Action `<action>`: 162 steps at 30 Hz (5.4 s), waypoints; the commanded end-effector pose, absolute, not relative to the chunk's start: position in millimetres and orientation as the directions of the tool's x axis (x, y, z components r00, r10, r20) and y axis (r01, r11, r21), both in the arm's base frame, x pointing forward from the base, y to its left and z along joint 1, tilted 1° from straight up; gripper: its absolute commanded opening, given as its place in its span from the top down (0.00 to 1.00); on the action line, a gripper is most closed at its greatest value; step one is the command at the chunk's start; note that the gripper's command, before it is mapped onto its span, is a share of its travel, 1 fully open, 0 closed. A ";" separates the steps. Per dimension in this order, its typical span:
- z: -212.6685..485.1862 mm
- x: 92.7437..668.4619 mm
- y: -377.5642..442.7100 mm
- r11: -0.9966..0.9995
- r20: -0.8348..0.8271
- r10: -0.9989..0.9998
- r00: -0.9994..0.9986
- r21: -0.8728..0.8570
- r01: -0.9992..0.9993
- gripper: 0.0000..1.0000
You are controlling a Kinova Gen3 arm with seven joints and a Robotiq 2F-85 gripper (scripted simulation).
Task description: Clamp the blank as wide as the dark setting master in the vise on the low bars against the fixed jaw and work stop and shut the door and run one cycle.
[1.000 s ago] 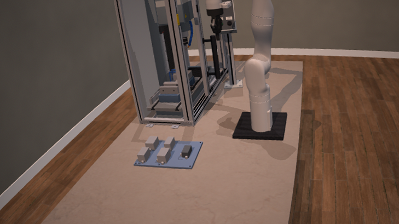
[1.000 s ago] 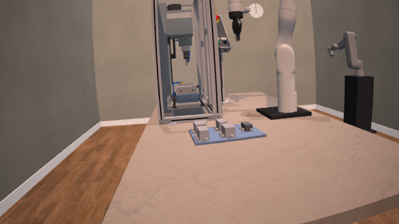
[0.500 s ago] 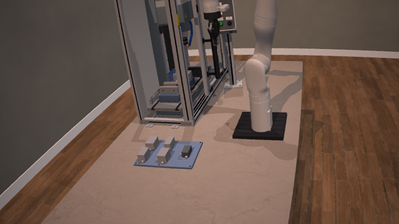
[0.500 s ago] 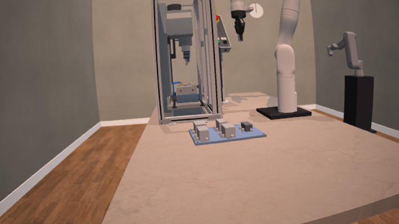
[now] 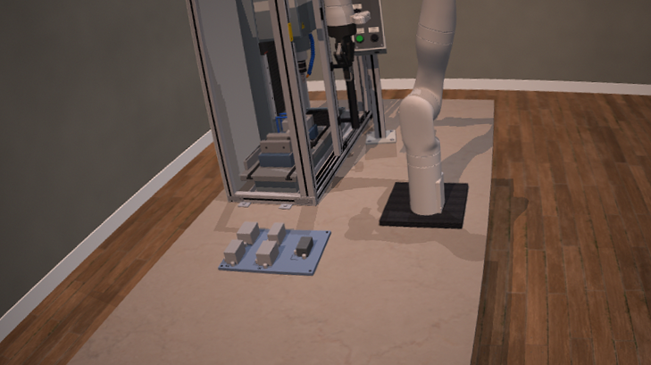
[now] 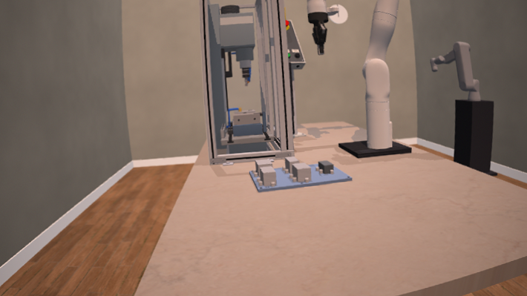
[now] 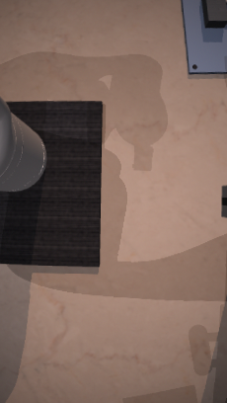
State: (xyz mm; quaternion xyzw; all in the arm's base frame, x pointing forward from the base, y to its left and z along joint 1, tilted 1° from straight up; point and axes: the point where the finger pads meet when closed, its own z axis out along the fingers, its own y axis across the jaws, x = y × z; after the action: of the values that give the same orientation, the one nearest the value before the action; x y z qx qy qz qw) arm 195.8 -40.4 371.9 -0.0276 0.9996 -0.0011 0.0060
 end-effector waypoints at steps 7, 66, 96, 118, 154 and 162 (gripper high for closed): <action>369.9 196.5 -17.5 0.999 -0.014 -0.052 -0.999 -0.008 -0.052 0.90; 341.5 184.5 220.4 0.999 -0.014 -0.052 -0.999 -0.007 -0.052 0.90; 333.7 181.2 286.4 0.999 -0.014 -0.052 -0.999 -0.007 -0.052 0.90; 331.2 219.7 314.6 0.999 -0.014 -0.052 -0.999 -0.007 -0.052 0.90; 331.2 219.7 314.6 0.999 -0.014 -0.052 -0.999 -0.007 -0.052 0.00; 331.2 219.7 314.6 0.999 -0.014 -0.052 -0.999 -0.007 -0.052 0.00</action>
State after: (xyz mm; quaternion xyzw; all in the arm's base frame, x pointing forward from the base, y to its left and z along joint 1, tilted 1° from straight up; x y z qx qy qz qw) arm 219.7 314.4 330.7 -0.0260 0.9996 -0.0037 0.0065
